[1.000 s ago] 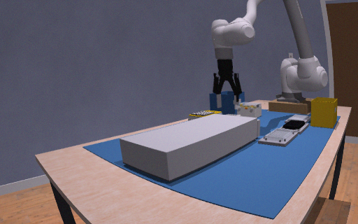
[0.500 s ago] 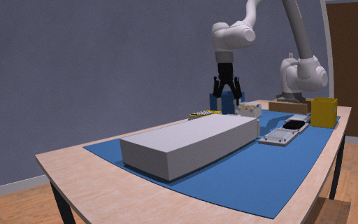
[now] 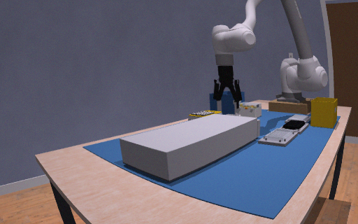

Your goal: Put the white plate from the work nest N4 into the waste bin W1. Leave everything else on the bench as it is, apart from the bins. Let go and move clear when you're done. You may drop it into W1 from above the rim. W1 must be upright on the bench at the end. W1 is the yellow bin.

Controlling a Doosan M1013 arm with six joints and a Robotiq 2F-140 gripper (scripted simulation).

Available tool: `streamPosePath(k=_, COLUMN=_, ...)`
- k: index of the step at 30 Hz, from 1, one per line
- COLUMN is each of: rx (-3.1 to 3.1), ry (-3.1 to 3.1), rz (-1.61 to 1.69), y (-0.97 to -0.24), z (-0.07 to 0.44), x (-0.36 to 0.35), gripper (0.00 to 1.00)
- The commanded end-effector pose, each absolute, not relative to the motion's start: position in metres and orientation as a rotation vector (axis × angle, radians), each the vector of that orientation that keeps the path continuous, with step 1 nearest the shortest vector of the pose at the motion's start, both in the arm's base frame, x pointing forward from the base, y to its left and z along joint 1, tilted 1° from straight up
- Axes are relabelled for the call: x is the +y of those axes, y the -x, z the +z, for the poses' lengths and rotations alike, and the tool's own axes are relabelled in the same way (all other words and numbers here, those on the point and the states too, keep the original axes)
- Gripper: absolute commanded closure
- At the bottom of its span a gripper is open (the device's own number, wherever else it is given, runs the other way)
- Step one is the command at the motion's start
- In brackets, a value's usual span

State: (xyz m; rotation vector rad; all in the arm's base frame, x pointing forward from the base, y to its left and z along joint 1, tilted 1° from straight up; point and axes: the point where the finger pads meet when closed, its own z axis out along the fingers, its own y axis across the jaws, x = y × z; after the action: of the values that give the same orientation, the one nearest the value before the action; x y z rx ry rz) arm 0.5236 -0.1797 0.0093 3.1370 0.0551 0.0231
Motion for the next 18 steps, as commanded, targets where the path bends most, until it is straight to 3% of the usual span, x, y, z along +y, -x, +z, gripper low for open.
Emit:
streamPosePath(k=1, rx=0.055, ry=-3.137, rz=0.023, y=-0.524, z=0.007, x=-0.18, gripper=0.3)
streamPosePath(k=18, rx=0.055, ry=-3.137, rz=0.023, y=-0.524, z=-0.011, x=-0.18, gripper=0.3)
